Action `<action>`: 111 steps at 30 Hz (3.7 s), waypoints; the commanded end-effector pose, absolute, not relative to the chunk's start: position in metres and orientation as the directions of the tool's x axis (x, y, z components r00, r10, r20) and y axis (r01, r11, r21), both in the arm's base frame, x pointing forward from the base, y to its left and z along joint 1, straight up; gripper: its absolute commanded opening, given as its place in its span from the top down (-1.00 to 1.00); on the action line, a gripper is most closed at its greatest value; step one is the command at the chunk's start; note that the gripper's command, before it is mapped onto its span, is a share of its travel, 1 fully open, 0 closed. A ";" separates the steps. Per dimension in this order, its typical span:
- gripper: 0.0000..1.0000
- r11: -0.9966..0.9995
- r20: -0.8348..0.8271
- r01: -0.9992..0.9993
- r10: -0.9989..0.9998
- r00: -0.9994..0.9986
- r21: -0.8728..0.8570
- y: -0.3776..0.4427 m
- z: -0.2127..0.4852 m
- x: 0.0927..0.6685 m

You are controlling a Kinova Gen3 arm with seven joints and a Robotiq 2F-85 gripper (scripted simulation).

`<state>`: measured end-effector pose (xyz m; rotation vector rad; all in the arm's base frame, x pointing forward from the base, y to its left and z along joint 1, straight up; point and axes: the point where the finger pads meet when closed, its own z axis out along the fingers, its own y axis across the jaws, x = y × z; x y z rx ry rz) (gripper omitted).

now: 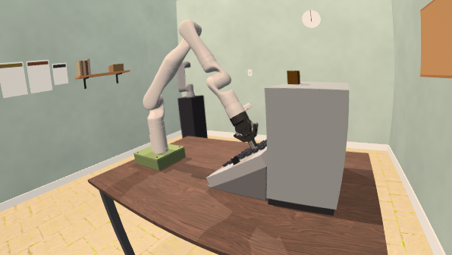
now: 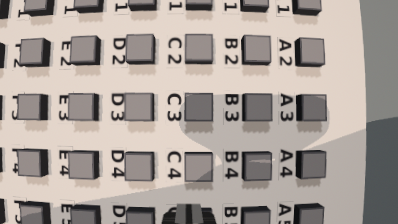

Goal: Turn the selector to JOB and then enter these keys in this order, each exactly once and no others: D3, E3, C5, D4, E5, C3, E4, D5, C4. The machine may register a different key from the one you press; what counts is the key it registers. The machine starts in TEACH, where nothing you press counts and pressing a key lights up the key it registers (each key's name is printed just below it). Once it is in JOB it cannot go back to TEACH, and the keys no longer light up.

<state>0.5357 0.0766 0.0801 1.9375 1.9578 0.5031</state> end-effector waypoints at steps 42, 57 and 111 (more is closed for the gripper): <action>0.80 0.017 -0.005 0.877 1.000 -0.017 0.481 0.072 0.110 0.522; 0.80 0.016 -0.005 0.876 1.000 -0.016 0.482 0.042 0.095 0.496; 0.80 0.016 -0.005 0.876 1.000 -0.016 0.482 0.038 0.074 0.504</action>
